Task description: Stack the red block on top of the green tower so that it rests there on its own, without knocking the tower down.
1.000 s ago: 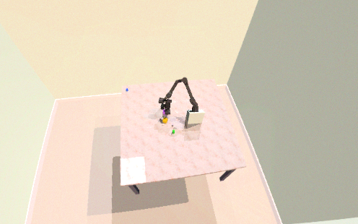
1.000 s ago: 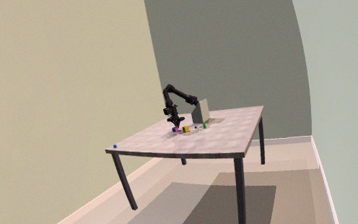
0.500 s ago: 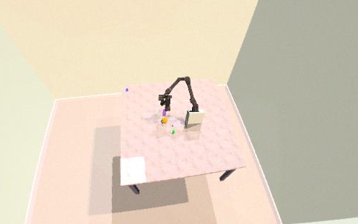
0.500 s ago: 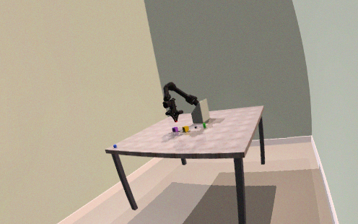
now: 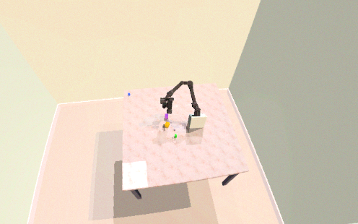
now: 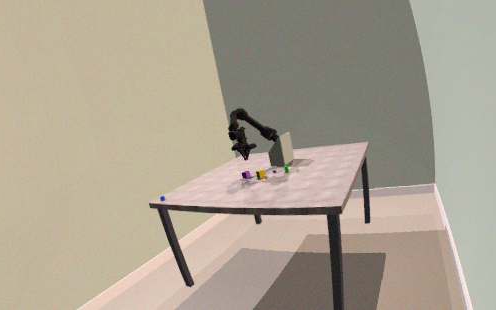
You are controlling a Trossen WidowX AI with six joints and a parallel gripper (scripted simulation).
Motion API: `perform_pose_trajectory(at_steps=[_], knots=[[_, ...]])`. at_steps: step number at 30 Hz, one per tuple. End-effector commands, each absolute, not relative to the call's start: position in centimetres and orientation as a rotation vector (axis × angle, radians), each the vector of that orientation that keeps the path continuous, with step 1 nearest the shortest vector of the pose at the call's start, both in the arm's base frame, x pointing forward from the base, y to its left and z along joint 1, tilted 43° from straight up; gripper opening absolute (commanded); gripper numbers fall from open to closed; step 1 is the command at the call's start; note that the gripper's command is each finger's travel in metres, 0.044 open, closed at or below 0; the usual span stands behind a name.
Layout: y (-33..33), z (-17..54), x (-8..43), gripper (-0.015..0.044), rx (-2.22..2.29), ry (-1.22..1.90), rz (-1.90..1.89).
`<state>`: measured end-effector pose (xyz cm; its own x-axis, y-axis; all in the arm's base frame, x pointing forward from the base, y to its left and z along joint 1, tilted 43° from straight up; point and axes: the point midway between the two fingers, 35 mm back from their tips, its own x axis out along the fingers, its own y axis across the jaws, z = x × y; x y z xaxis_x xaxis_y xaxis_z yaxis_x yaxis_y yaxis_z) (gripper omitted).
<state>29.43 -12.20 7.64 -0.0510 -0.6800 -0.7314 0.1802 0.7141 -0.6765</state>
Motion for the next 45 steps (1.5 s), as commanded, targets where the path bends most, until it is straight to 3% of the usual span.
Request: perform_pose_trajectory(at_steps=[1,19,38,45], knots=[[-11.2,7.1,29.8,0.0,-0.433,1.462,-0.731],[-1.4,-1.5,30.8,0.0,-0.401,1.463,-0.707],[7.8,-10.0,26.8,0.0,-0.422,1.468,-0.722],[8.4,-10.8,26.4,0.0,-0.425,1.466,-0.726]])
